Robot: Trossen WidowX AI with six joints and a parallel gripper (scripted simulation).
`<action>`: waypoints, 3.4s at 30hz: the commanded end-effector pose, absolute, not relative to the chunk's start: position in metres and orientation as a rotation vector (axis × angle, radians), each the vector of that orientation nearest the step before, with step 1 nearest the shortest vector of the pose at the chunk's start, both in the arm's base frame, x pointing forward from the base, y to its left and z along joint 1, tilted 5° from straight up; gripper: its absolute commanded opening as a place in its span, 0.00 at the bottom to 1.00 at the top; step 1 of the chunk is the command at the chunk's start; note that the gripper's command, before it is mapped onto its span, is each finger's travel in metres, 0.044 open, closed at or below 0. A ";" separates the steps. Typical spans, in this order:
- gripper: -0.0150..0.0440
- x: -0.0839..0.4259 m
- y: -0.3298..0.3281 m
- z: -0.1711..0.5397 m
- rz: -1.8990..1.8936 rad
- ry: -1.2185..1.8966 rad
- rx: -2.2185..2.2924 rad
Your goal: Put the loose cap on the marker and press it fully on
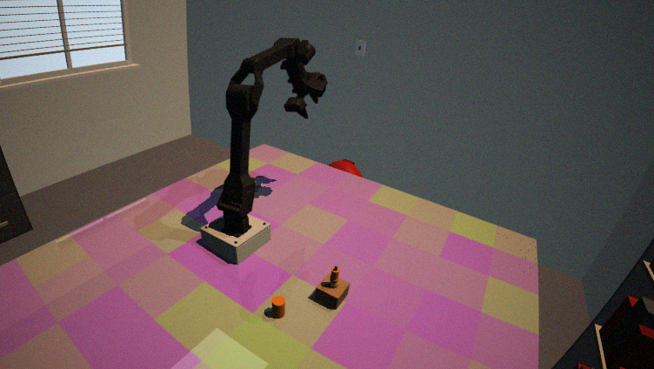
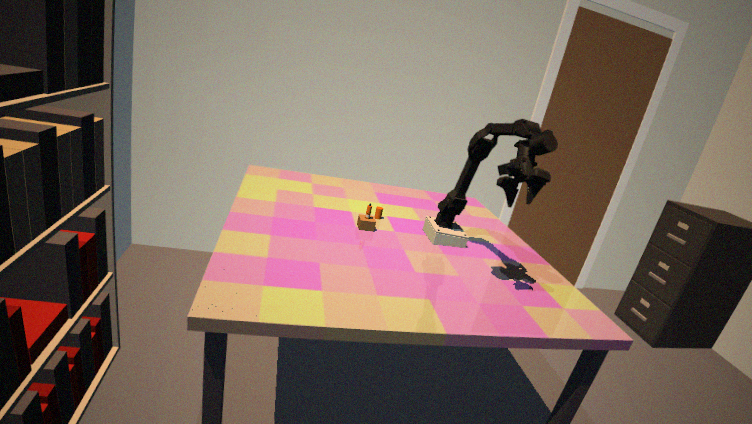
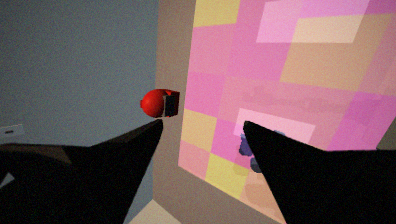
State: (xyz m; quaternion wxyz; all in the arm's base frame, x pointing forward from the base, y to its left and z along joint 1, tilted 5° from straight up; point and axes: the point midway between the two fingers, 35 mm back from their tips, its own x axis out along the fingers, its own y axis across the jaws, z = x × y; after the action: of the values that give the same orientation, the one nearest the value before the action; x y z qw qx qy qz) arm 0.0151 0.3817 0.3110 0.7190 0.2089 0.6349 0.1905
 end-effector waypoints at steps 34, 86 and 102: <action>0.68 0.328 0.112 0.172 0.492 1.282 -0.535; 0.68 0.241 -0.154 0.024 1.123 1.297 -1.034; 0.68 0.241 -0.154 0.004 1.123 1.297 -1.033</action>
State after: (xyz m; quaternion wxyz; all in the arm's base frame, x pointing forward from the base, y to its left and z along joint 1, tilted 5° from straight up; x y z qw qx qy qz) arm 0.2427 -0.1555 0.0121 0.5410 -0.4375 0.5466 0.4659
